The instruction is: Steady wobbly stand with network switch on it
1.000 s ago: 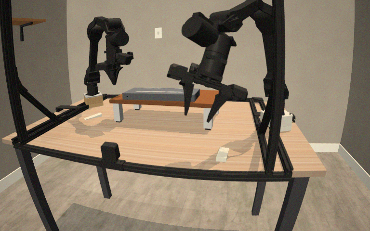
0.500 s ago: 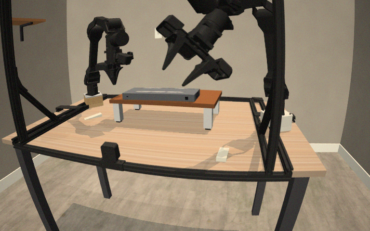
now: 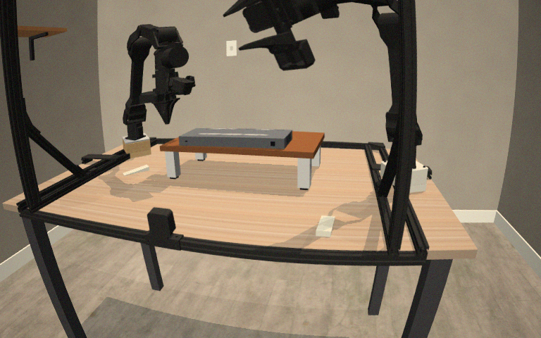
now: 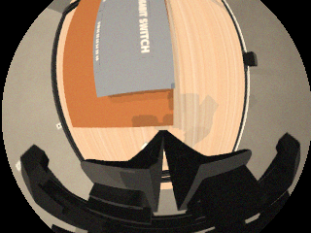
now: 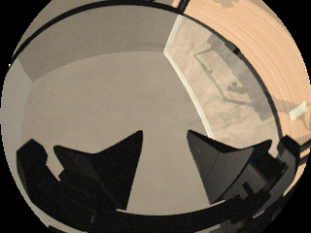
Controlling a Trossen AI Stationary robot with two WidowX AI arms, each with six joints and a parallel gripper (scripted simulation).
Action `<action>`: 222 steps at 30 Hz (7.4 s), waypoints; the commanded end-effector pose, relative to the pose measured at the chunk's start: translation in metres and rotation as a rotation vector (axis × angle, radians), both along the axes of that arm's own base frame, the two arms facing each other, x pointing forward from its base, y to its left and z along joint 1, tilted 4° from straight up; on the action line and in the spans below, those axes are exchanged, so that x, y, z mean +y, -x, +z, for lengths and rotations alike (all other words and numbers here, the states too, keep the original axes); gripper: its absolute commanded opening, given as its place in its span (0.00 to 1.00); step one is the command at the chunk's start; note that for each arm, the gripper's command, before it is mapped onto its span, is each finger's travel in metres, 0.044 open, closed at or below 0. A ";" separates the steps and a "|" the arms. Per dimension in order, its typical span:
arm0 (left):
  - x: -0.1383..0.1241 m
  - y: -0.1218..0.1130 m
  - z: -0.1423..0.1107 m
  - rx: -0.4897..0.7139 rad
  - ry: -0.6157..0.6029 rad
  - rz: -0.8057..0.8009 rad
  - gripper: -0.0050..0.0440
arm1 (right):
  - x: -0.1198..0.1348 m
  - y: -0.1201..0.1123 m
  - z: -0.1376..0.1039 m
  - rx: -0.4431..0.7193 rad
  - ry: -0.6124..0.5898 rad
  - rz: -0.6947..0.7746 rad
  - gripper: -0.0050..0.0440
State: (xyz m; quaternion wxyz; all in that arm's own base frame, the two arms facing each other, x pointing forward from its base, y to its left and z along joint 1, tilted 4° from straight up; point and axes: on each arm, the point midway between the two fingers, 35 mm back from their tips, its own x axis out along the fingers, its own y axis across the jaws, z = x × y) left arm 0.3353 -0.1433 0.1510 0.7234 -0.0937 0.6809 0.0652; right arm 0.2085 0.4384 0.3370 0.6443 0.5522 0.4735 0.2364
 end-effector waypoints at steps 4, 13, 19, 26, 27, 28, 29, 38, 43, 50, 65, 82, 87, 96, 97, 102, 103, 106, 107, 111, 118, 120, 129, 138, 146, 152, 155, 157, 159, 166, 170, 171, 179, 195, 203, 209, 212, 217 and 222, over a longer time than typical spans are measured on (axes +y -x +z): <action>0.000 0.000 0.000 0.000 0.000 0.000 0.10 | -0.007 0.004 0.096 -0.289 -0.166 0.053 0.60; 0.000 0.000 0.000 0.000 0.000 0.000 0.10 | -0.021 0.010 0.139 -0.432 -0.238 0.049 0.60; 0.000 0.000 0.000 0.000 0.000 0.000 0.10 | -0.048 0.023 0.213 -0.704 -0.350 0.027 0.60; 0.000 0.000 0.000 0.000 0.000 0.000 0.10 | -0.054 0.025 0.225 -0.749 -0.367 0.019 0.60; 0.000 0.000 0.000 0.000 0.000 0.000 0.10 | -0.060 0.029 0.229 -0.756 -0.380 0.007 0.60; 0.000 0.000 0.000 0.000 0.000 0.000 0.10 | -0.066 0.031 0.240 -0.800 -0.396 -0.002 0.60; 0.000 0.000 0.000 0.000 0.000 0.000 0.10 | -0.072 0.034 0.252 -0.843 -0.412 -0.013 0.60; 0.000 0.000 0.000 0.000 0.000 0.000 0.10 | -0.133 0.062 0.333 -1.184 -0.529 -0.142 0.60; 0.000 0.000 0.000 0.000 0.000 0.000 0.10 | -0.133 0.062 0.333 -1.184 -0.529 -0.142 0.60; 0.000 0.000 0.000 0.000 0.000 0.000 0.10 | -0.195 0.091 0.385 -1.424 -0.609 -0.305 0.60; 0.000 0.000 0.000 0.000 0.000 0.000 0.10 | -0.286 0.134 0.434 -1.704 -0.683 -0.593 0.60; 0.000 0.000 0.000 0.000 0.000 0.000 0.10 | -0.383 0.181 0.460 -1.917 -0.712 -0.966 0.60; 0.000 0.000 0.000 0.000 0.000 0.000 0.10 | -0.414 0.197 0.466 -1.976 -0.704 -1.120 0.60; 0.000 0.000 0.000 0.000 0.000 0.000 0.10 | -0.384 0.182 0.462 -1.934 -0.706 -0.988 0.60; 0.000 0.000 0.000 0.000 0.000 0.000 0.10 | -0.368 0.174 0.460 -1.910 -0.703 -0.921 0.60; 0.000 0.000 0.000 0.000 0.000 0.000 0.10 | -0.299 0.142 0.442 -1.750 -0.672 -0.617 0.60; 0.000 0.000 0.000 0.000 0.000 0.000 0.10 | -0.285 0.135 0.436 -1.711 -0.663 -0.562 0.60; 0.000 0.000 0.000 0.000 0.000 0.000 0.10 | -0.241 0.114 0.418 -1.627 -0.642 -0.460 0.60; 0.000 0.000 0.000 0.000 0.000 0.000 0.10 | -0.240 0.113 0.418 -1.627 -0.642 -0.460 0.60; 0.000 0.000 0.000 0.000 0.000 0.000 0.10 | -0.240 0.113 0.418 -1.627 -0.642 -0.460 0.60; 0.000 0.000 0.000 0.000 0.000 0.000 0.10 | -0.159 0.078 0.362 -1.347 -0.550 -0.227 0.60; 0.000 0.000 0.000 0.000 0.000 0.000 0.10 | -0.142 0.070 0.345 -1.249 -0.519 -0.162 0.60; 0.000 0.000 0.000 0.000 0.000 0.000 0.10 | -0.114 0.058 0.316 -1.142 -0.480 -0.115 0.60; 0.000 0.000 0.000 0.000 0.000 0.000 0.10 | -0.041 0.025 0.203 -0.682 -0.305 0.042 0.60; 0.000 0.000 0.000 0.000 0.000 0.000 0.10 | -0.033 0.021 0.183 -0.626 -0.280 0.041 0.60; 0.000 0.000 0.000 0.000 0.000 0.000 0.10 | -0.006 0.008 0.094 -0.317 -0.145 0.055 0.60; 0.000 0.000 0.000 0.000 0.000 0.000 0.10 | -0.001 0.005 0.052 -0.164 -0.073 0.040 0.60; 0.000 0.000 0.000 0.000 0.000 0.000 0.10 | 0.001 0.004 0.034 -0.113 -0.048 0.031 0.60; 0.000 0.000 0.000 0.000 0.000 0.000 0.10 | 0.001 0.004 0.034 -0.113 -0.048 0.031 0.60; 0.000 0.000 0.000 0.000 0.000 0.000 0.10 | -0.001 0.004 -0.010 0.036 0.030 -0.012 0.60; 0.000 0.000 0.000 0.000 0.000 0.000 0.10 | -0.007 0.006 -0.067 0.227 0.133 -0.079 0.60; 0.000 0.000 0.000 0.000 0.000 0.000 0.10 | -0.009 0.007 -0.081 0.274 0.159 -0.100 0.60; 0.000 0.000 0.000 0.000 0.000 0.000 0.10 | -0.016 0.009 -0.108 0.364 0.212 -0.146 0.60; 0.000 0.000 0.000 0.000 0.000 0.000 0.10 | -0.075 0.034 -0.226 0.765 0.489 -0.476 0.60; 0.000 0.000 0.000 0.000 0.000 0.000 0.10 | -0.109 0.048 -0.262 0.894 0.603 -0.654 0.60; 0.000 0.000 0.000 0.000 0.000 0.000 0.10 | -0.133 0.060 -0.285 0.973 0.683 -0.789 0.60; 0.000 0.000 0.000 0.000 0.000 0.000 0.10 | -0.133 0.060 -0.285 0.973 0.683 -0.789 0.60; 0.000 0.000 0.000 0.000 0.000 0.000 0.10 | -0.132 0.056 -0.339 0.973 0.683 -0.789 0.60; 0.000 0.000 0.000 0.000 0.000 0.000 0.10 | -0.132 0.056 -0.339 0.973 0.683 -0.789 0.60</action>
